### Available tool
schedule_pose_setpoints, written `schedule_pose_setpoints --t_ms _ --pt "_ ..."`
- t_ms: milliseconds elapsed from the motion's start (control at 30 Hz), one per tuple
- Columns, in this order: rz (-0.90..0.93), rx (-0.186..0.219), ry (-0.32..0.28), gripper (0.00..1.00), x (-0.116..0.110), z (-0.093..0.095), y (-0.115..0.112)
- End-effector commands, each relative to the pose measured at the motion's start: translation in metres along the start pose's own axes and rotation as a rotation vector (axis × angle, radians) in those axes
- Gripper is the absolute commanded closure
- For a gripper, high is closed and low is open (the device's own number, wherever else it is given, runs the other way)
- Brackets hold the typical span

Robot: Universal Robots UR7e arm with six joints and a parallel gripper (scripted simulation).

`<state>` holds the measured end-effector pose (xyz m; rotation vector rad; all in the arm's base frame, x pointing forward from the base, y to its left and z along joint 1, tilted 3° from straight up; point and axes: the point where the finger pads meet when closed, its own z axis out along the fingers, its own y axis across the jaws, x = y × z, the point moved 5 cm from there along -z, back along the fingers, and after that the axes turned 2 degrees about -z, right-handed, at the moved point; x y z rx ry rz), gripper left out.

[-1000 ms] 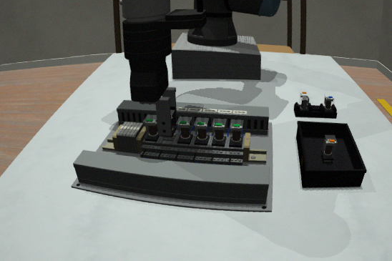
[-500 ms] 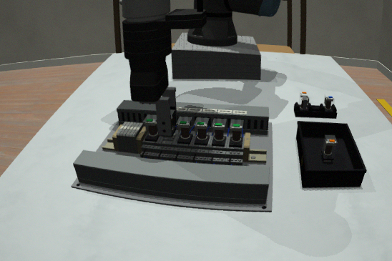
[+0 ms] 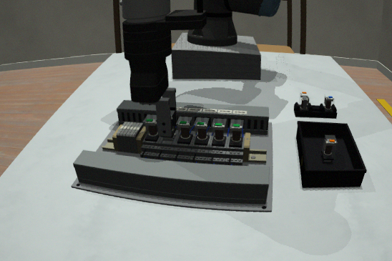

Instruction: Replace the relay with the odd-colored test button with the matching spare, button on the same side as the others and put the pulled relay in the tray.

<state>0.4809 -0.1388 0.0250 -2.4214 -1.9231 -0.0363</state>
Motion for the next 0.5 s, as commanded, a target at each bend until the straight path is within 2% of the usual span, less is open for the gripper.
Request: schedule_pose_setpoints --t_ms 0,467 --pt "0.0 -0.001 0.0 1.0 -0.0001 0.0 0.0004" --pt "0.0 -0.001 0.0 1.0 -0.0001 0.003 0.0004"
